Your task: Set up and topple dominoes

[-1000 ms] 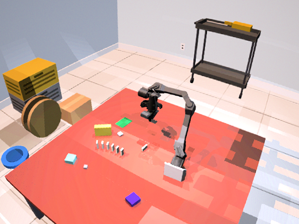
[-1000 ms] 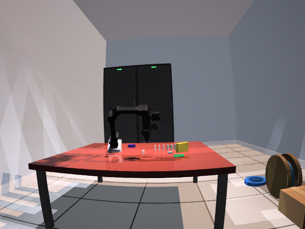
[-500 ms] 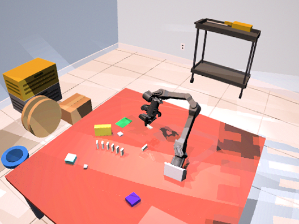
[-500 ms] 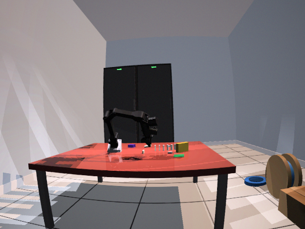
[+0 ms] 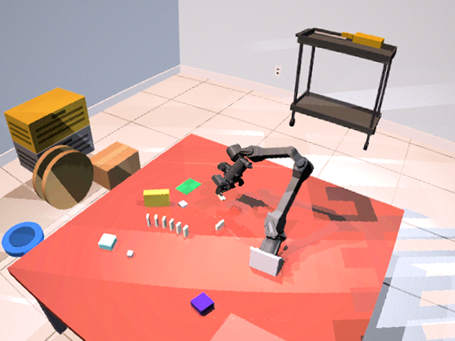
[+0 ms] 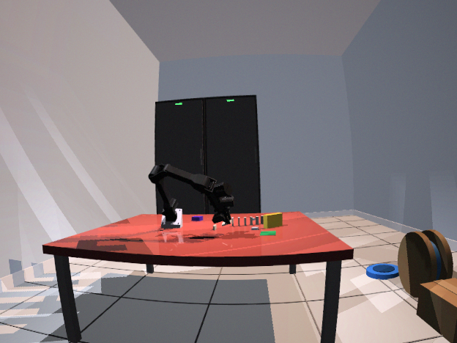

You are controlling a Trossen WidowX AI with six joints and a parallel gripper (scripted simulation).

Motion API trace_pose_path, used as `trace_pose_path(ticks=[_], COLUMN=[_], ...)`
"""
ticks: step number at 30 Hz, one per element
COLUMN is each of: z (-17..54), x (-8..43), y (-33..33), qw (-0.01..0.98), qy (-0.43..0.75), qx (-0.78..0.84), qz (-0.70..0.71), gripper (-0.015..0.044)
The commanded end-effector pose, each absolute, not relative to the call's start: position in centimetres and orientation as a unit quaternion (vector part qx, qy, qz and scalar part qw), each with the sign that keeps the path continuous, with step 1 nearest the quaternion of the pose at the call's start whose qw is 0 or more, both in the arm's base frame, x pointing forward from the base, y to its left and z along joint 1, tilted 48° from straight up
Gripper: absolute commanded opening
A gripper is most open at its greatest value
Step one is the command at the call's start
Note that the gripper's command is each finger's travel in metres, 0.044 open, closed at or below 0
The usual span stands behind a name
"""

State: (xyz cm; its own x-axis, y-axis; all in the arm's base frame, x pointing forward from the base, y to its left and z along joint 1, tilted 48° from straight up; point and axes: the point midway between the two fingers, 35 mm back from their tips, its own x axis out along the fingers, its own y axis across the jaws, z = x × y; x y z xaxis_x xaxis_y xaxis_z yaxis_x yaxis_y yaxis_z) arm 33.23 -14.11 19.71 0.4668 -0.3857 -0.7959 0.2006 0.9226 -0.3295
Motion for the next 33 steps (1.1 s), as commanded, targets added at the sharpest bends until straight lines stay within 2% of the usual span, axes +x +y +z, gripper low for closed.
trace_pose_path(ticks=[1, 18, 33], z=[19.6, 20.5, 22.2], x=[33.5, 33.6, 31.8], y=[-14.5, -15.9, -16.1], qw=[0.872, 0.939, 0.961], qy=[0.455, 0.303, 0.163], qx=[-0.093, -0.126, -0.214], qz=[-0.155, -0.098, -0.061], gripper=[0.0107, 0.0107, 0.0107])
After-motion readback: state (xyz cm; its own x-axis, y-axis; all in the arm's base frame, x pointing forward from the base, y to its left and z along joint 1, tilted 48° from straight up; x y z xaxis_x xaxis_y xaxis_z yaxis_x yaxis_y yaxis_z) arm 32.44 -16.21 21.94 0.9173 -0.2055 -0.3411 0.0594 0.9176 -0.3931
